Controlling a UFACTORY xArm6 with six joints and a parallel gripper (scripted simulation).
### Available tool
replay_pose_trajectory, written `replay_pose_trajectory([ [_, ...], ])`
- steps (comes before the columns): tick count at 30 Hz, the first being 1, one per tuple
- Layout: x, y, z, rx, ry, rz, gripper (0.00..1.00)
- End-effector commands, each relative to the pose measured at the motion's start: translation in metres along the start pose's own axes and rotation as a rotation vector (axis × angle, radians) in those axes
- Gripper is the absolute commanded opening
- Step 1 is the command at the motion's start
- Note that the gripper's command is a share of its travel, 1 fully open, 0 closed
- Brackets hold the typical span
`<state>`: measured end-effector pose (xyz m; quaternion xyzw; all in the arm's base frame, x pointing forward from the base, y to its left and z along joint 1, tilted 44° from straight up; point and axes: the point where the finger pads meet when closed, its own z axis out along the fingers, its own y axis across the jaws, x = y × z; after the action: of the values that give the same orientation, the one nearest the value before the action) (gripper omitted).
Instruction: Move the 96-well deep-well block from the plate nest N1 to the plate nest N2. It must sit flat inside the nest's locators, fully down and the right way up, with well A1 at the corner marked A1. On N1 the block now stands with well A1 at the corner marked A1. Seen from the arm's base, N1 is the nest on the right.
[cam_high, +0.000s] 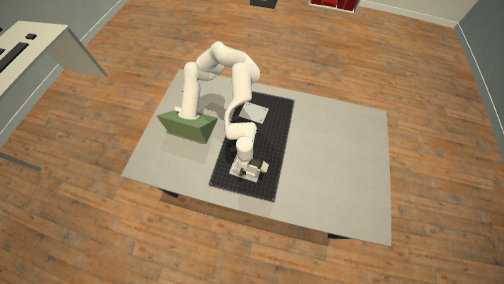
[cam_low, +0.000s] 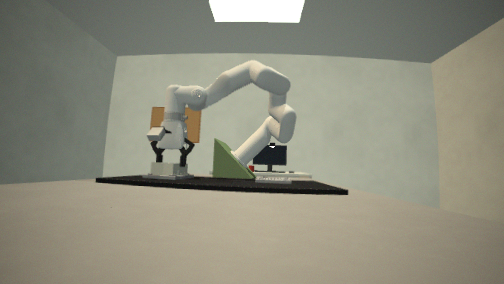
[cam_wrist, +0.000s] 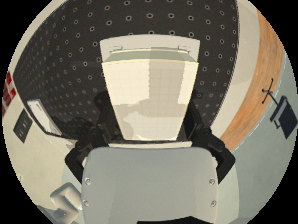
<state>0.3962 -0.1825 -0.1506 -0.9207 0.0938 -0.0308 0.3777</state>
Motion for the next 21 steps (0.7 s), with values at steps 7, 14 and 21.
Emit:
replay_pose_trajectory([
  [7, 0.0017, 0.0006, 0.0002, -0.003, 0.004, -0.001, 1.0],
  [14, 0.0017, 0.0006, 0.0028, -0.003, 0.004, -0.001, 1.0],
  [21, 0.0017, 0.0006, 0.0061, -0.003, 0.004, -0.001, 1.0],
])
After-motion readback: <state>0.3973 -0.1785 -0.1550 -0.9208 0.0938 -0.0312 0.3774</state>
